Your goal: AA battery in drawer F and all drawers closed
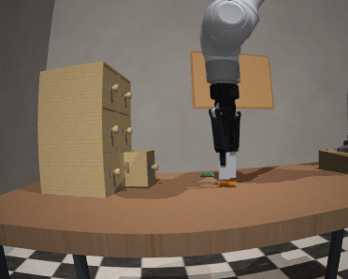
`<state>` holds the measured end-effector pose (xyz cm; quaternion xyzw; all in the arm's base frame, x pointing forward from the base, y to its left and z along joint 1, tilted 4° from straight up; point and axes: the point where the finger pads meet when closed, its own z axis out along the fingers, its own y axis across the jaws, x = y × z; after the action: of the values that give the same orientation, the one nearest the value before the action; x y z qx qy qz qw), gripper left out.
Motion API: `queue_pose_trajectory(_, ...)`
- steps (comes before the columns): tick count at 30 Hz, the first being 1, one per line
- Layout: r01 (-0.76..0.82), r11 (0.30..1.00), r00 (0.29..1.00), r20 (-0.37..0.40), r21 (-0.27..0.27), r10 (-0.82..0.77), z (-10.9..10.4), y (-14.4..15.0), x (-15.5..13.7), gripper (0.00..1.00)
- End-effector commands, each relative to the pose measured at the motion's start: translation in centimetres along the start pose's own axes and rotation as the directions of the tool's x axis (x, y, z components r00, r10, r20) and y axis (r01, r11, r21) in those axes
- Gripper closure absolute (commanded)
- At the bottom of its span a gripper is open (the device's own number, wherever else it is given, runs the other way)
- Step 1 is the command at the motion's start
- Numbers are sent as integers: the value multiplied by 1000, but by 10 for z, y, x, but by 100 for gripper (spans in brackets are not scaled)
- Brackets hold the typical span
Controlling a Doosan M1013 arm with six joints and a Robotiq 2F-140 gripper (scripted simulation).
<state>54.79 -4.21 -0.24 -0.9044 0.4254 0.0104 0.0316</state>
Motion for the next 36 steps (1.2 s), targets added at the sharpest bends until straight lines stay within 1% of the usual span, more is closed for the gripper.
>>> queue_pose_trajectory(1,0,1000,1000,0,0,0,0,0,0,83)
queue_pose_trajectory(18,0,1000,1000,0,0,0,1,0,0,83)
queue_pose_trajectory(29,0,1000,1000,0,0,0,19,0,0,83)
queue_pose_trajectory(36,0,1000,1000,0,0,0,21,0,0,83)
